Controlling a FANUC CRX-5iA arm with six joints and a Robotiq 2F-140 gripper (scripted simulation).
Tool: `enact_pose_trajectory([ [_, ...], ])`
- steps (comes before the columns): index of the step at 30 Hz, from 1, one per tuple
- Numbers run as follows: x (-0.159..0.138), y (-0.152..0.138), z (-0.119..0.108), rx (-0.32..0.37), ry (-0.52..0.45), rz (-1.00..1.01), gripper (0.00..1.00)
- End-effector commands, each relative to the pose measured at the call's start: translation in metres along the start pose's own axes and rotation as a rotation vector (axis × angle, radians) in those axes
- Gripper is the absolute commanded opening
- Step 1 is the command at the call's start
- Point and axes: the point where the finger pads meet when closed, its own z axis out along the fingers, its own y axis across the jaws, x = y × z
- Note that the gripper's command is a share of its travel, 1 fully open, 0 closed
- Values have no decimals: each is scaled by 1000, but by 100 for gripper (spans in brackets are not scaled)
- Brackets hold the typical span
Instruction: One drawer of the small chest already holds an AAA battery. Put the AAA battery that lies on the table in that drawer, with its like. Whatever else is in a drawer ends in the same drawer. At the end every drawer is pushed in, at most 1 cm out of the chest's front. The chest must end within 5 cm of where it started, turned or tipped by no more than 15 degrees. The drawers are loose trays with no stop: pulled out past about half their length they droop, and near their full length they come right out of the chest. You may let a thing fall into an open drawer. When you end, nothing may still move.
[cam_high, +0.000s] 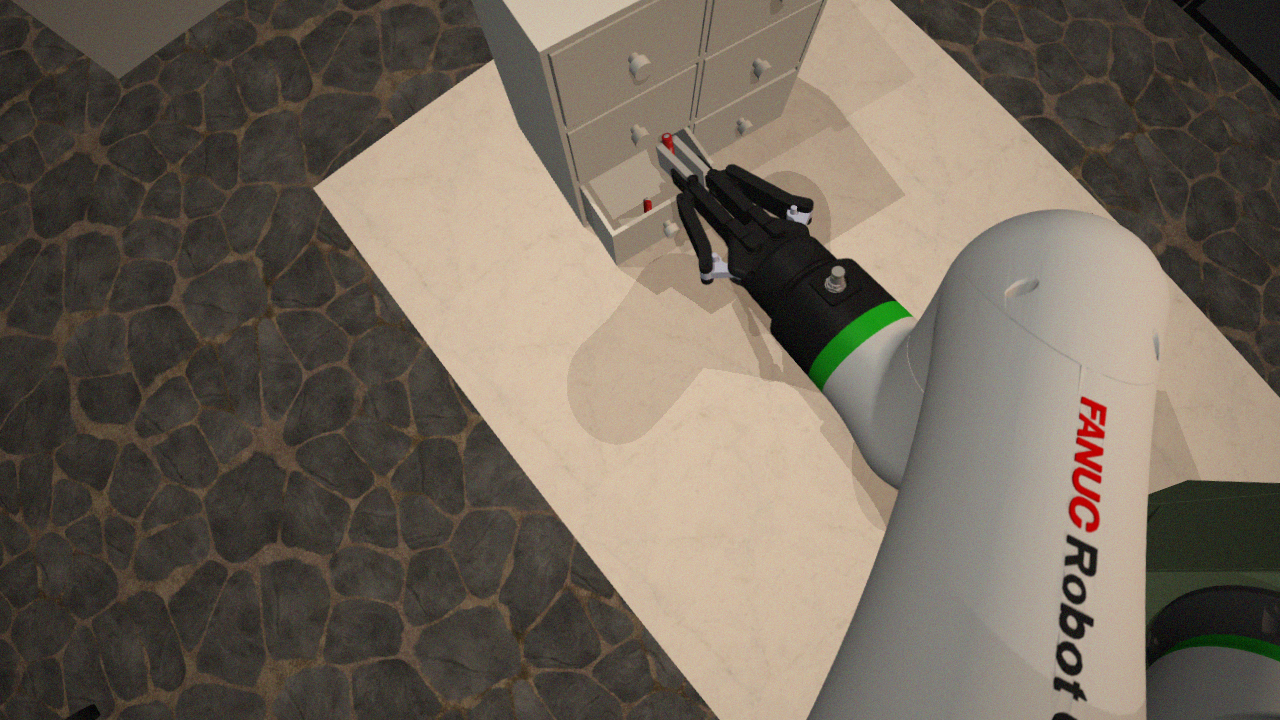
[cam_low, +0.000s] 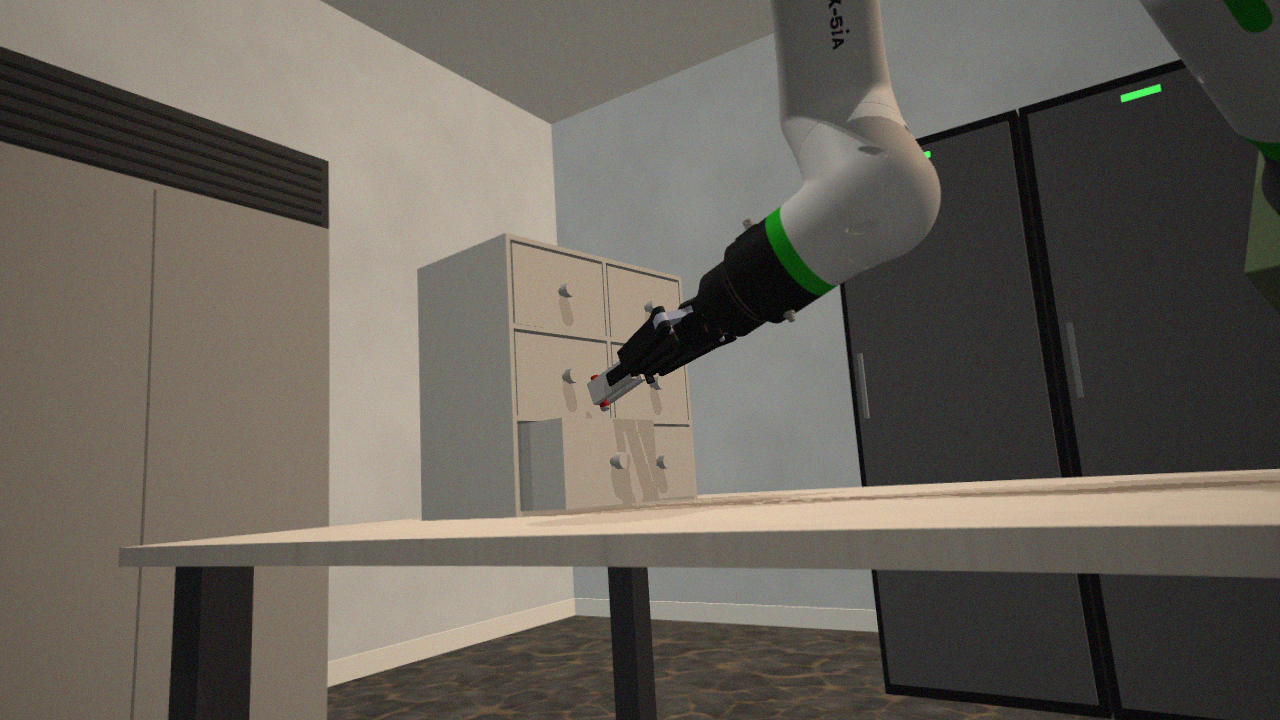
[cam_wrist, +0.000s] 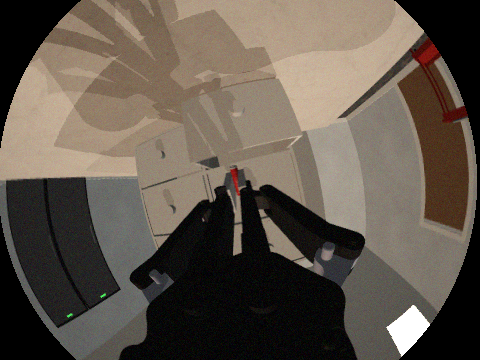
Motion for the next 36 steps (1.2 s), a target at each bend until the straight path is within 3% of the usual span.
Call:
enact_pose_trajectory([
  [1, 0, 0, 0, 0, 0, 0, 3],
  [16, 0, 0, 0, 0, 0, 0, 15],
  [17, 0, 0, 0, 0, 0, 0, 100],
  [36, 1, 0, -3, 0, 0, 0, 100],
])
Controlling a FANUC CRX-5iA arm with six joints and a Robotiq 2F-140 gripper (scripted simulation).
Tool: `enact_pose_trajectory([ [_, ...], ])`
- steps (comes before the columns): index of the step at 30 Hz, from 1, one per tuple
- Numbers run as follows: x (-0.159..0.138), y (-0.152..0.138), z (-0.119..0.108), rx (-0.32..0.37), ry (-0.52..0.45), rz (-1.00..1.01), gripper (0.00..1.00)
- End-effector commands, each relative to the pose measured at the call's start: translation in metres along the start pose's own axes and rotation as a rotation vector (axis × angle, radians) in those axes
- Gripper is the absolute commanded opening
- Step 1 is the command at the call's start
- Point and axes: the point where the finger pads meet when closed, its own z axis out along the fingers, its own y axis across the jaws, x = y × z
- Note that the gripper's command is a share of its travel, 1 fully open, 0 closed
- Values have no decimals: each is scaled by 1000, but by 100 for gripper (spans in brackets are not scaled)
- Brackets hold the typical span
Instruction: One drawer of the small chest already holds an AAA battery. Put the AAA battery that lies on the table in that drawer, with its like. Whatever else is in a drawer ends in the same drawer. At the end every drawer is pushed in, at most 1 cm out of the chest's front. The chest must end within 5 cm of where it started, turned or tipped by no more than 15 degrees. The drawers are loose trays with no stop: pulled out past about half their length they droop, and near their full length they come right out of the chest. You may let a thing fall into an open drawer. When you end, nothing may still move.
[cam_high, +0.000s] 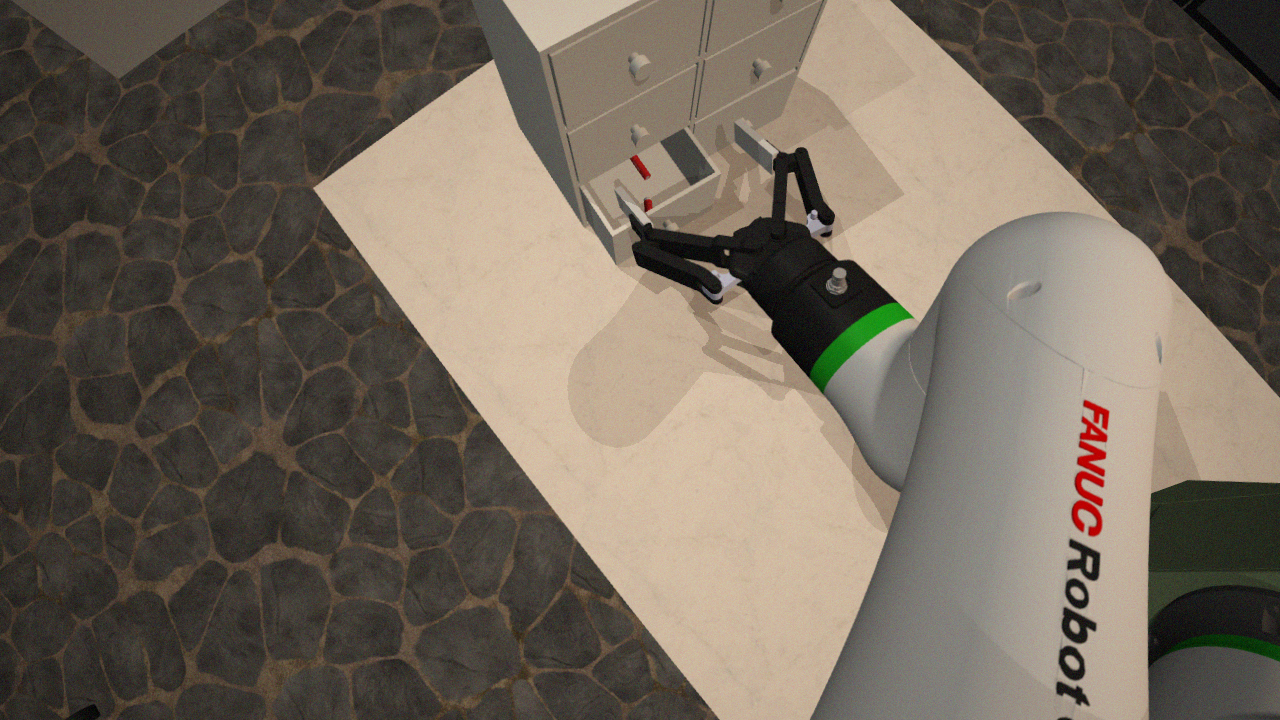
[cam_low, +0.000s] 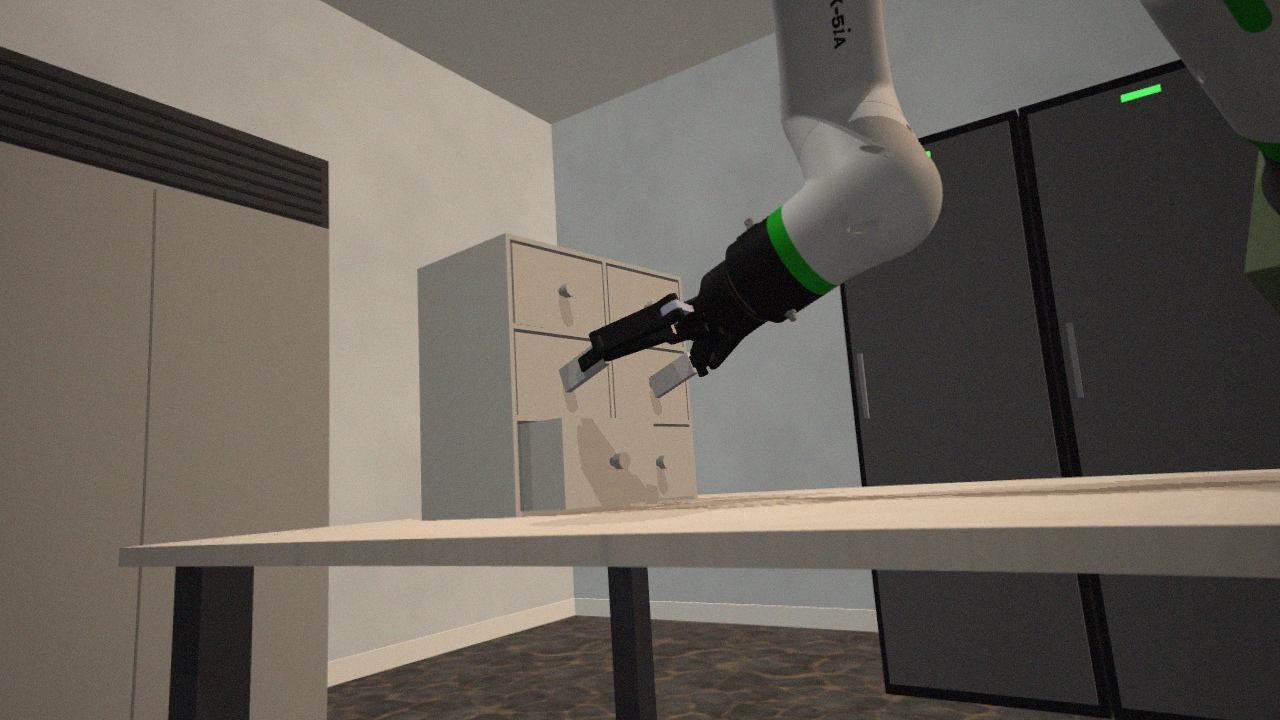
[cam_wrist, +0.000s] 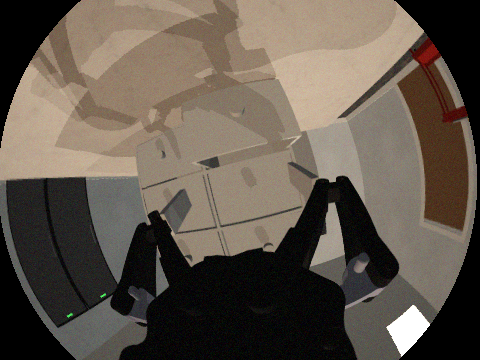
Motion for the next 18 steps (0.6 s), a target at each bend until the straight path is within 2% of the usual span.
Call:
enact_pose_trajectory([
  [1, 1, 0, -3, 0, 0, 0, 100],
  [9, 8, 0, -26, 0, 0, 0, 100],
  [11, 8, 0, -26, 0, 0, 0, 100],
  [18, 19, 0, -63, 0, 0, 0, 100],
])
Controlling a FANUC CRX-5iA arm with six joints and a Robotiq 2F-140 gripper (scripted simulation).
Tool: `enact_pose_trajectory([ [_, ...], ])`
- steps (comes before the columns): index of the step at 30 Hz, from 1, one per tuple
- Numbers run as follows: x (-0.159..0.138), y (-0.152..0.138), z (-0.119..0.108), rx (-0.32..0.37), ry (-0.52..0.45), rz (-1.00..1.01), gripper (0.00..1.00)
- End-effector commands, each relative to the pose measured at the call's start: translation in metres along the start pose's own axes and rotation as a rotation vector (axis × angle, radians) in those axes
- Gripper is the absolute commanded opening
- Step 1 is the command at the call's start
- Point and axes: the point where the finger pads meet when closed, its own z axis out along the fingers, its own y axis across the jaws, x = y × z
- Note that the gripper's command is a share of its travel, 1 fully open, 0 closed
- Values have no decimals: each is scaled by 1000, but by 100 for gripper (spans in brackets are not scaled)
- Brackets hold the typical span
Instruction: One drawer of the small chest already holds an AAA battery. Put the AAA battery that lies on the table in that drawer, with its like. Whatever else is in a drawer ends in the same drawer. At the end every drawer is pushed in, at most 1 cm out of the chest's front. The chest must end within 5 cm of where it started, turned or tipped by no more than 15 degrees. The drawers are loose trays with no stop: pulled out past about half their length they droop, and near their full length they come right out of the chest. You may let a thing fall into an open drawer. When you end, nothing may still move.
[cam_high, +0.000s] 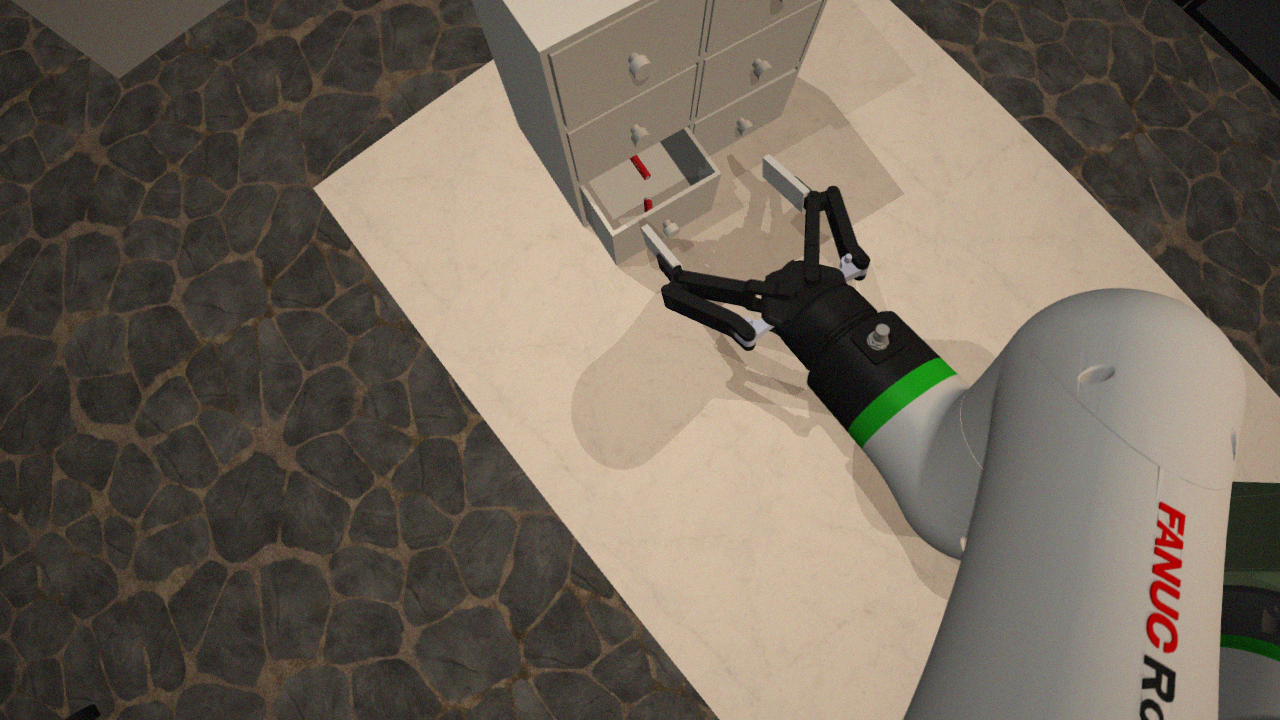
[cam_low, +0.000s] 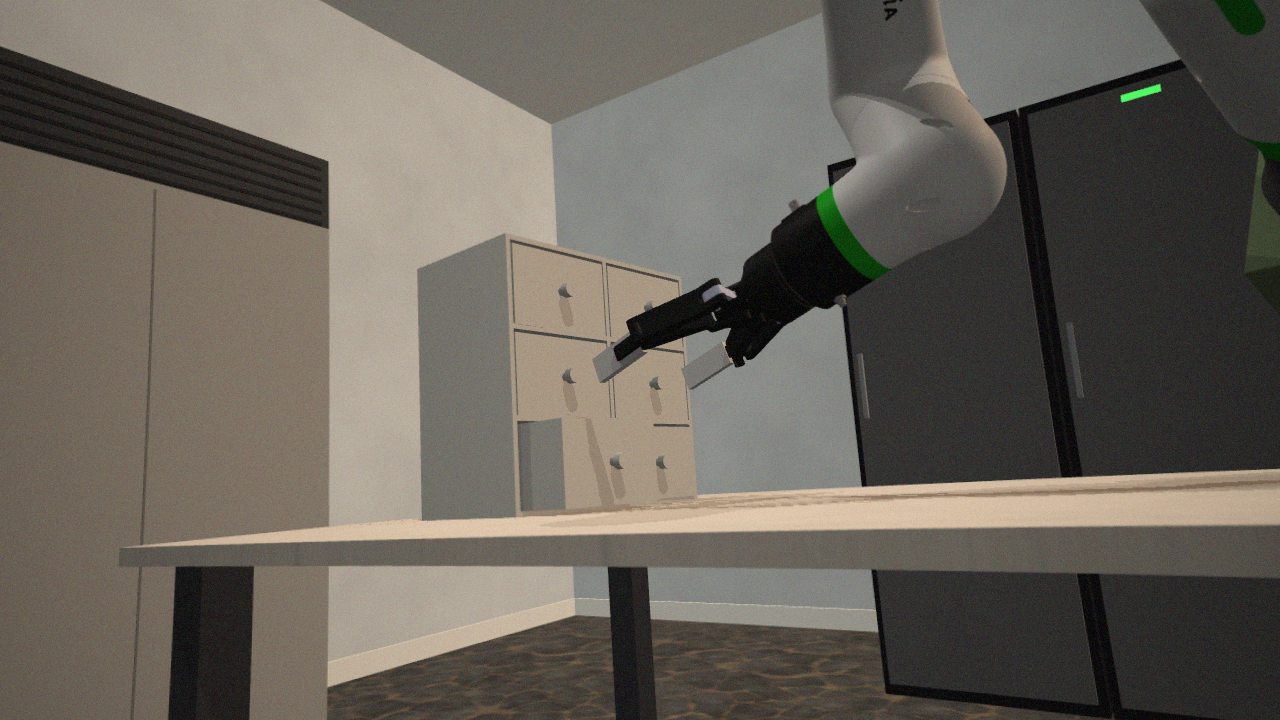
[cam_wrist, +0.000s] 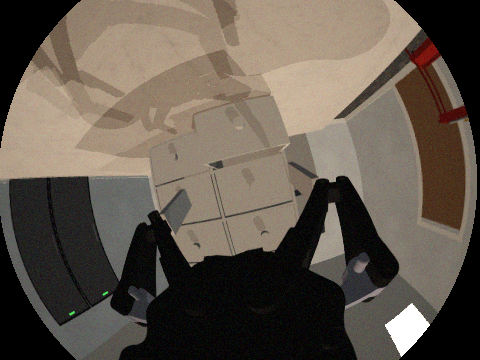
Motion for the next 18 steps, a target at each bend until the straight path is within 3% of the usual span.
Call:
enact_pose_trajectory([
  [1, 7, 0, -20, 0, 1, 0, 100],
  [8, 20, 0, -64, 0, 1, 0, 100],
  [10, 20, 0, -64, 0, 1, 0, 100],
  [18, 31, 0, -101, 0, 1, 0, 100],
])
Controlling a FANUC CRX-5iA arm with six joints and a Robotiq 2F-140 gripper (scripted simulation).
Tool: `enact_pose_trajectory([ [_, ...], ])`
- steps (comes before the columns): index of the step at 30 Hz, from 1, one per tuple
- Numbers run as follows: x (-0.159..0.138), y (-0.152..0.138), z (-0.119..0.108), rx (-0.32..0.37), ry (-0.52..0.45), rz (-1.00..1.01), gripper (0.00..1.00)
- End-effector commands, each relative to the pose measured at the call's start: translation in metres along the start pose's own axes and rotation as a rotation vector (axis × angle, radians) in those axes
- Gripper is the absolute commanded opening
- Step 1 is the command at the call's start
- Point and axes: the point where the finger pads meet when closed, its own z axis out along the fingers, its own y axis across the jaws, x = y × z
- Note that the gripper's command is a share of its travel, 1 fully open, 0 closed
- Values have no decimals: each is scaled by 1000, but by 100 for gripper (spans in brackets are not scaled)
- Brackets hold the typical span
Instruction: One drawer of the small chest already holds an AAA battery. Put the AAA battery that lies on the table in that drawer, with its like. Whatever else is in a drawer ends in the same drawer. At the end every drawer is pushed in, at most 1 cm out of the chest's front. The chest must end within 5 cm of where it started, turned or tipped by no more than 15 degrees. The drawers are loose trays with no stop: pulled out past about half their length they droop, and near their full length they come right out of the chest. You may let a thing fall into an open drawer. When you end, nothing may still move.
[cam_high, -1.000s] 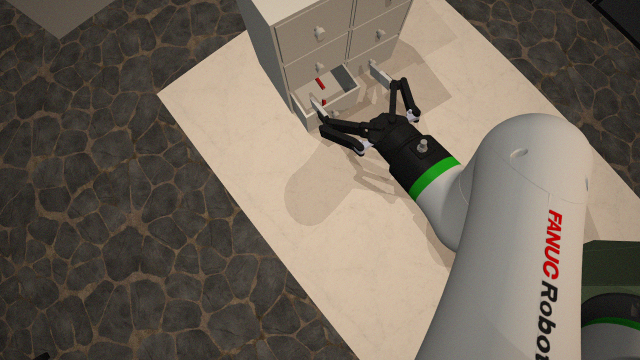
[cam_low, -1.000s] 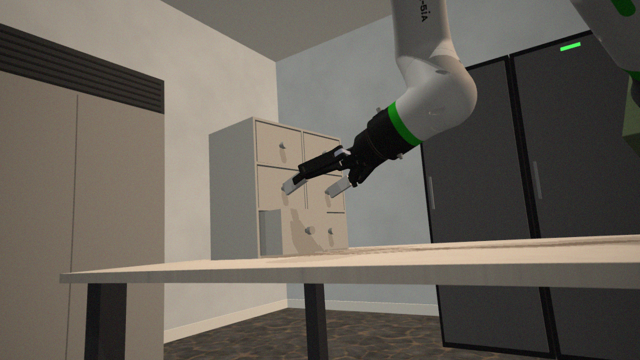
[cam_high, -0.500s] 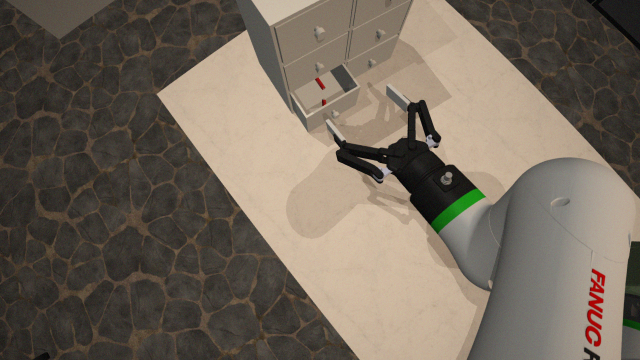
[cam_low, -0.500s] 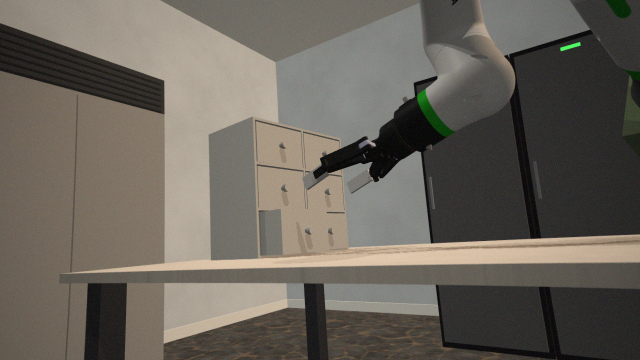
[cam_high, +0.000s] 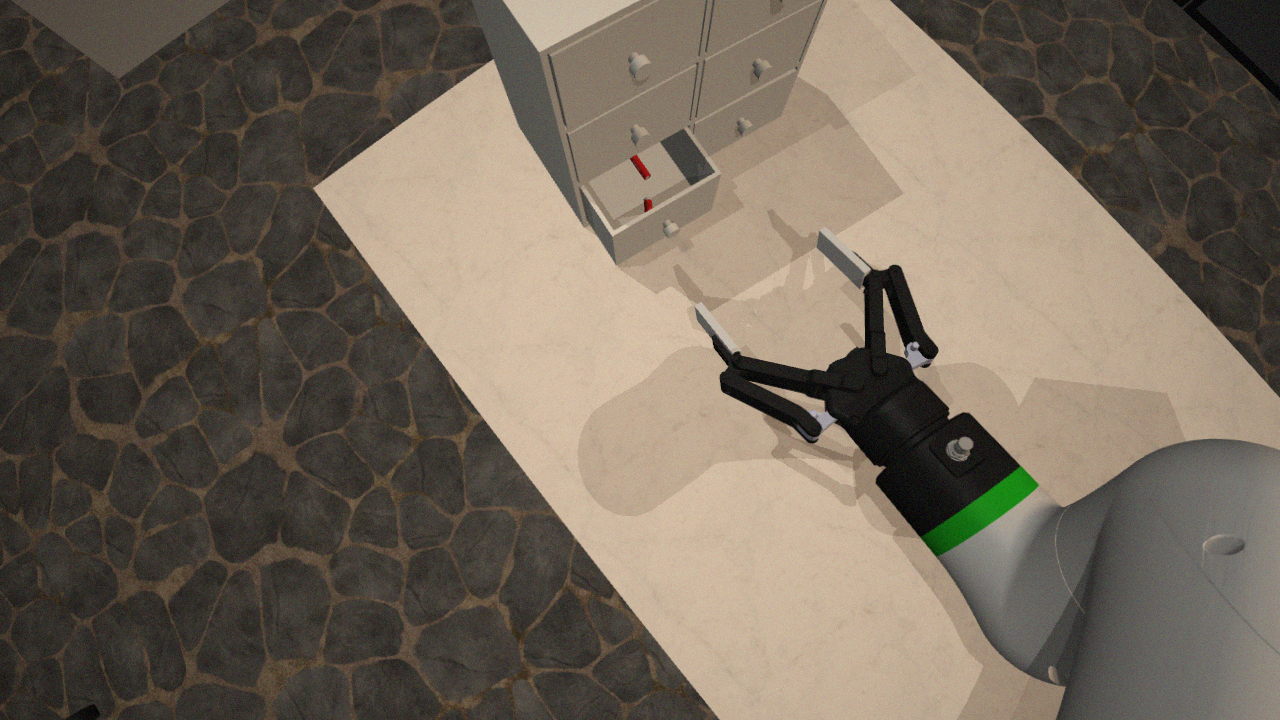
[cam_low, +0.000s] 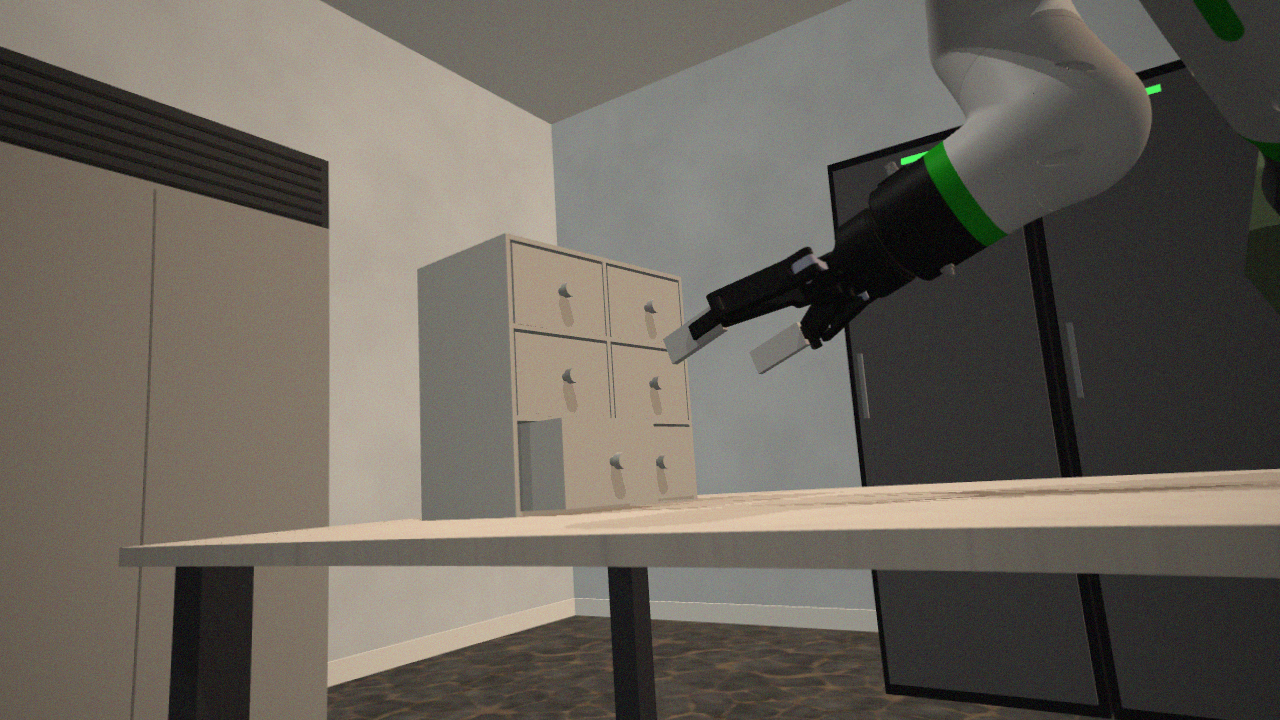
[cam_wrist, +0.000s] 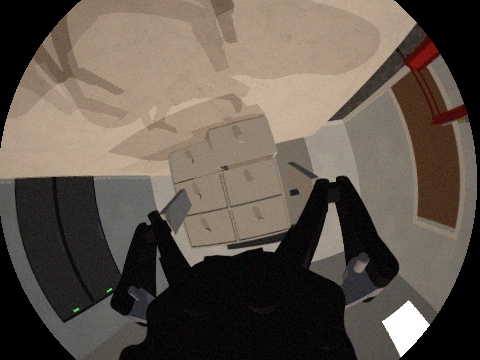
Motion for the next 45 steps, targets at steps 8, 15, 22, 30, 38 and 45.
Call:
enact_pose_trajectory([
  [8, 6, 0, -22, 0, 0, 0, 100],
  [15, 7, 0, -24, 0, 0, 0, 100],
  [22, 10, 3, -23, -13, 45, 8, 100],
  [30, 3, 0, -25, -5, 234, 2, 100],
  [38, -19, -2, -34, -23, 374, 14, 100],
  [45, -23, -2, -36, -46, 447, 22, 100],
])
